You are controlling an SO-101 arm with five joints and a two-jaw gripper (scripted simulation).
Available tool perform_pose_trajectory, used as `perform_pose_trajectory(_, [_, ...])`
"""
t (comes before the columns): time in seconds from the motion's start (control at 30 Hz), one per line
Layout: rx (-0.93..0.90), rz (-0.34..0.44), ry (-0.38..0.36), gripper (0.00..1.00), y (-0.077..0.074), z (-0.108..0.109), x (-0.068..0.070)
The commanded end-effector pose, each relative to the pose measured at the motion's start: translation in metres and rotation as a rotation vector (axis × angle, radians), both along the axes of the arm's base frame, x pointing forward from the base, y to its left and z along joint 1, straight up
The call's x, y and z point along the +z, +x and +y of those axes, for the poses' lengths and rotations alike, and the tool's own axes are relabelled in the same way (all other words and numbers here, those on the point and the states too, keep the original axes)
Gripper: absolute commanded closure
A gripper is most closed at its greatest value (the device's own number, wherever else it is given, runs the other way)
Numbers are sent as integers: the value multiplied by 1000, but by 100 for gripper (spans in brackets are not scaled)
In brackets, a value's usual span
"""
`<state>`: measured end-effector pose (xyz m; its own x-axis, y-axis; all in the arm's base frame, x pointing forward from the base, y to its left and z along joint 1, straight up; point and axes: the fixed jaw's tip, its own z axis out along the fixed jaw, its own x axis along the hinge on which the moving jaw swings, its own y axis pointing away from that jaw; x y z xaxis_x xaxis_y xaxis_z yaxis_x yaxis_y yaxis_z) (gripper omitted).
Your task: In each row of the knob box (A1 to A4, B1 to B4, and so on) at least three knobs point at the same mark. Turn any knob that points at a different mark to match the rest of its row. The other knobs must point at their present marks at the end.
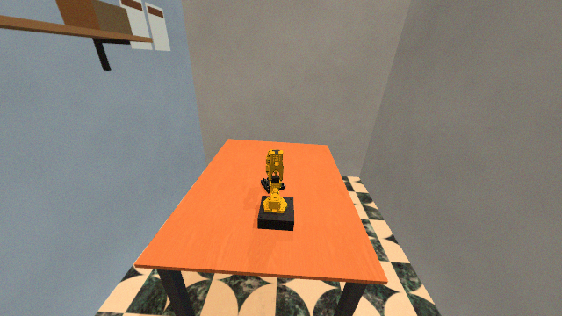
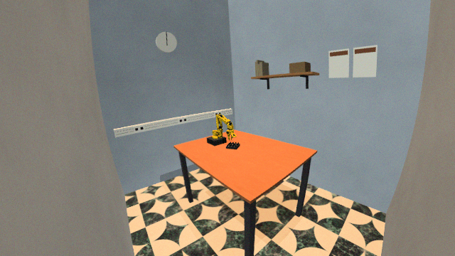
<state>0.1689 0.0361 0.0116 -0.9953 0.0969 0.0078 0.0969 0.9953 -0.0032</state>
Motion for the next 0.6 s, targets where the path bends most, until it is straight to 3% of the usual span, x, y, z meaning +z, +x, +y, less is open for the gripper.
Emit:
perform_pose_trajectory(0.0, [-101, -10, 2, 91, 1, -2, 1])
perform_pose_trajectory(0.57, [-237, -10, 2, 90, 2, -4, 1])
